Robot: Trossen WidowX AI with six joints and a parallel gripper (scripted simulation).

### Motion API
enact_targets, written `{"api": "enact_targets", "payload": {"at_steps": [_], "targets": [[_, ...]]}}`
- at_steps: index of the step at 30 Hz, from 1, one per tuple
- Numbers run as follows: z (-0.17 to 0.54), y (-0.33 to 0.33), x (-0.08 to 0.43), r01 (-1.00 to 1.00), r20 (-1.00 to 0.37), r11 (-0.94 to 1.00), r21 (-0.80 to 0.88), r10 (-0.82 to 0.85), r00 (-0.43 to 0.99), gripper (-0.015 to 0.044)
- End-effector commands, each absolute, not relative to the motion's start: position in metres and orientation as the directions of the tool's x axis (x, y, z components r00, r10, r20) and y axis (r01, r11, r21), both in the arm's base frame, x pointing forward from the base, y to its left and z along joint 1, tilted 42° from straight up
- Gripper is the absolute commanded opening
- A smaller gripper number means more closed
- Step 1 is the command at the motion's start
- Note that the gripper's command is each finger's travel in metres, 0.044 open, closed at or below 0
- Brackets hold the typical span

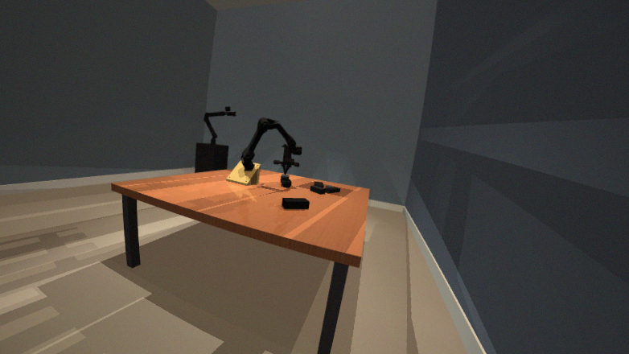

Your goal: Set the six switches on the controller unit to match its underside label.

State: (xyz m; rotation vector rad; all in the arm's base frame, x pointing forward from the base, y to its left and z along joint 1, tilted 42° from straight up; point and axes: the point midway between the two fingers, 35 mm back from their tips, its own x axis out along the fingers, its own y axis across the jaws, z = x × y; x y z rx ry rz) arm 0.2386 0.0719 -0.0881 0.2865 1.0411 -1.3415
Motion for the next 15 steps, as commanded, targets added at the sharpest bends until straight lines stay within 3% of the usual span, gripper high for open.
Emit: {"api": "enact_targets", "payload": {"at_steps": [1, 15], "targets": [[-0.105, 0.1, 0.225, 0.884, -0.753, 0.282, -0.374, -0.649, -0.112, 0.0], [-0.121, 0.103, 0.217, 0.884, -0.752, 0.281, -0.374, -0.65, -0.112, 0.0]]}}
